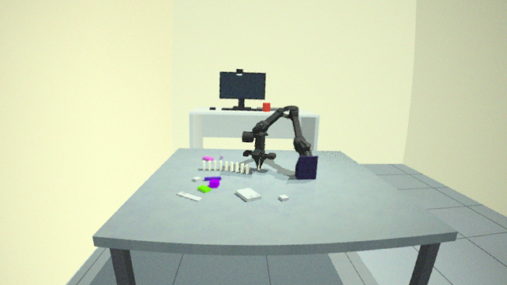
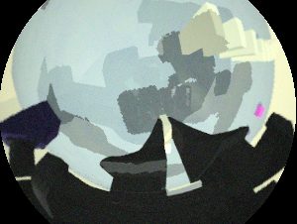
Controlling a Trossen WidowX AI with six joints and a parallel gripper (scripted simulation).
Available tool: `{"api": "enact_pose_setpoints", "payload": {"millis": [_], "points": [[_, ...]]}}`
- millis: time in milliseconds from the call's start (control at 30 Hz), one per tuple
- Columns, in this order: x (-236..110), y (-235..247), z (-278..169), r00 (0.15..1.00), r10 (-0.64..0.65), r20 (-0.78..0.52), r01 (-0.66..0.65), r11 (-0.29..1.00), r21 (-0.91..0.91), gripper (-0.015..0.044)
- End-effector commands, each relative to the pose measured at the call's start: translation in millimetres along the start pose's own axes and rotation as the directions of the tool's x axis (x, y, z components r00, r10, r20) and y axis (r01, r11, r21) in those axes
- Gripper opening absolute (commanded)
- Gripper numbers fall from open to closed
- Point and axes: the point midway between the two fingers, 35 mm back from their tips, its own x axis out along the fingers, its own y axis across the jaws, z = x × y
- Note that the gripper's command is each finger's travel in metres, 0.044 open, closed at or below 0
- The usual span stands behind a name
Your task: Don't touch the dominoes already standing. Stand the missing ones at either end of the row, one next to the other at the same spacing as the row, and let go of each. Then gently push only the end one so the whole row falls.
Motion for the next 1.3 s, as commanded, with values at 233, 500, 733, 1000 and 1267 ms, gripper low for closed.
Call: {"api": "enact_pose_setpoints", "payload": {"millis": [233, 500, 733, 1000, 1267], "points": [[-78, 4, -5, 1.000, 0.002, 0.003, -0.002, 1.000, -0.004, 0.0025], [-114, 6, -7, 1.000, 0.003, 0.003, -0.003, 1.000, -0.005, 0.0025], [-114, -3, -25, 1.000, 0.006, 0.009, -0.007, 0.978, 0.209, 0.0025], [-115, -25, -102, 1.000, 0.001, 0.001, -0.001, 0.509, 0.861, 0.0025], [-115, -25, -102, 1.000, 0.001, 0.001, -0.001, 0.509, 0.861, 0.0025]]}}
